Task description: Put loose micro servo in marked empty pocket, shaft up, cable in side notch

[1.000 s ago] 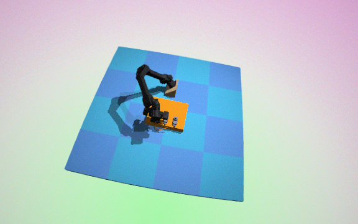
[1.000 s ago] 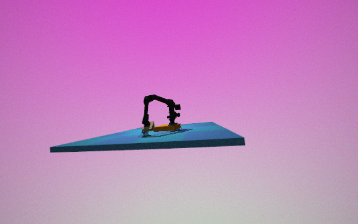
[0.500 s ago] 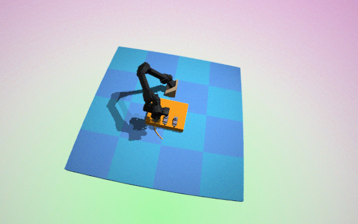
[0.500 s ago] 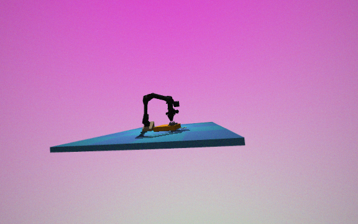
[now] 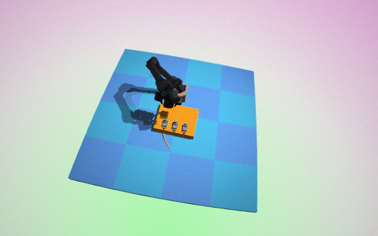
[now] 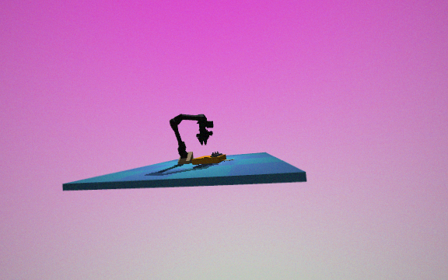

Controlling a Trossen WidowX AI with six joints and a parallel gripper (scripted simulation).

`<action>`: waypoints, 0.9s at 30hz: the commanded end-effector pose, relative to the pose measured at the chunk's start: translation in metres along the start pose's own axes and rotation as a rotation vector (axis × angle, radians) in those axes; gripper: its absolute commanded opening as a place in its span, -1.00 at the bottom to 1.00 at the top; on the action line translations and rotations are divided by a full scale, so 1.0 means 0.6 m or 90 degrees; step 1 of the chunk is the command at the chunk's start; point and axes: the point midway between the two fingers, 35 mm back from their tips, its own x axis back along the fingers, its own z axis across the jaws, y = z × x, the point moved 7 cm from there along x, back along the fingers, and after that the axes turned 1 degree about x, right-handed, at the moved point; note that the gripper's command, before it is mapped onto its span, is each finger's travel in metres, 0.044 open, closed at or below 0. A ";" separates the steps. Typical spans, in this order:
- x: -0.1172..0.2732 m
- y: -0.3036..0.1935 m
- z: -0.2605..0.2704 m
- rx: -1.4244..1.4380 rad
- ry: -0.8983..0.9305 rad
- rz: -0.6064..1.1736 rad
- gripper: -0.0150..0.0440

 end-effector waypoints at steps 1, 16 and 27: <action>0.033 -0.002 -0.001 0.006 0.019 -0.028 1.00; 0.062 -0.004 -0.004 0.018 0.034 -0.053 1.00; 0.062 -0.004 -0.004 0.018 0.034 -0.053 1.00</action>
